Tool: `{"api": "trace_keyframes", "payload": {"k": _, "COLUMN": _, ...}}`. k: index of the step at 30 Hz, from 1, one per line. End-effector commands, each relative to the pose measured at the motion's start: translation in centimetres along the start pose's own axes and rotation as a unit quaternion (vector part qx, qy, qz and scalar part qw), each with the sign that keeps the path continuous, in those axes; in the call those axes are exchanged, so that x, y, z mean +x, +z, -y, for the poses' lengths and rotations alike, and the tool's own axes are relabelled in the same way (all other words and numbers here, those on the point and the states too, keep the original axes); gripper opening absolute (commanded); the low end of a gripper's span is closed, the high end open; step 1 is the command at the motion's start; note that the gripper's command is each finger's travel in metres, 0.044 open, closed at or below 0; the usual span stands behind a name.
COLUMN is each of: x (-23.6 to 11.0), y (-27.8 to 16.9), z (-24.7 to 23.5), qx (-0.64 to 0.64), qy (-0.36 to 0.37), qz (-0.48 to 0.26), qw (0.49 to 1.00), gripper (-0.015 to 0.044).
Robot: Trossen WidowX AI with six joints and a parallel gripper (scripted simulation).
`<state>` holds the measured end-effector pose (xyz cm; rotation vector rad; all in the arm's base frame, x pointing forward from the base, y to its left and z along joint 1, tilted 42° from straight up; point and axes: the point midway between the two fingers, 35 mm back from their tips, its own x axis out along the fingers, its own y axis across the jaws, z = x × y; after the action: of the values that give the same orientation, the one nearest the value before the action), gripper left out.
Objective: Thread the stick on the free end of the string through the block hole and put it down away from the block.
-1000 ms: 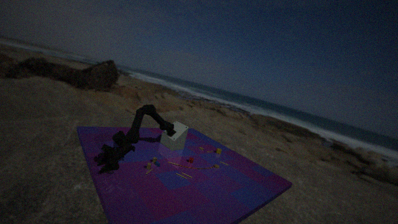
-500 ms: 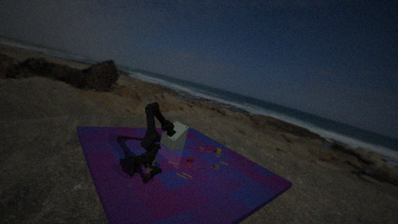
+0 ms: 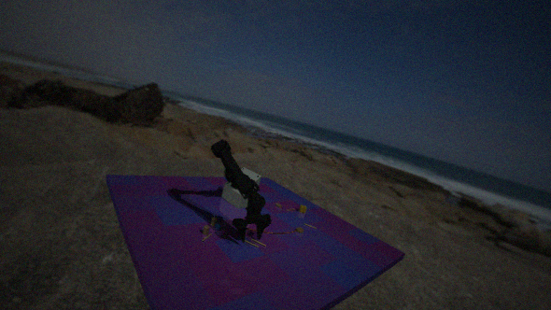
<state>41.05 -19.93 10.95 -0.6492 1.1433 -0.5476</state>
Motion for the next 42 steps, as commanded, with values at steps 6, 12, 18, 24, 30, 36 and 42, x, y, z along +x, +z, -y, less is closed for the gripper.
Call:
{"api": "trace_keyframes", "payload": {"k": 6, "x": -4.4, "y": -4.7, "z": -13.4, "qx": -0.394, "qy": 0.095, "qz": -0.051, "qw": 0.913, "gripper": 0.0440}}
{"api": "trace_keyframes", "payload": {"k": 12, "x": -8.3, "y": -10.0, "z": -19.1, "qx": -0.648, "qy": 0.130, "qz": -0.074, "qw": 0.746, "gripper": 0.0440}}
{"api": "trace_keyframes", "payload": {"k": 18, "x": -9.2, "y": -11.4, "z": -19.9, "qx": -0.702, "qy": 0.134, "qz": -0.080, "qw": 0.695, "gripper": 0.0440}}
{"api": "trace_keyframes", "payload": {"k": 24, "x": -9.2, "y": -11.4, "z": -19.9, "qx": -0.702, "qy": 0.134, "qz": -0.080, "qw": 0.695, "gripper": 0.0440}}
{"api": "trace_keyframes", "payload": {"k": 30, "x": -9.3, "y": -11.3, "z": -19.9, "qx": -0.702, "qy": 0.134, "qz": -0.080, "qw": 0.695, "gripper": 0.0440}}
{"api": "trace_keyframes", "payload": {"k": 36, "x": -9.3, "y": -11.3, "z": -19.9, "qx": -0.702, "qy": 0.134, "qz": -0.080, "qw": 0.695, "gripper": 0.0282}}
{"api": "trace_keyframes", "payload": {"k": 42, "x": -9.3, "y": -11.3, "z": -19.9, "qx": -0.700, "qy": 0.135, "qz": -0.079, "qw": 0.697, "gripper": 0.0238}}
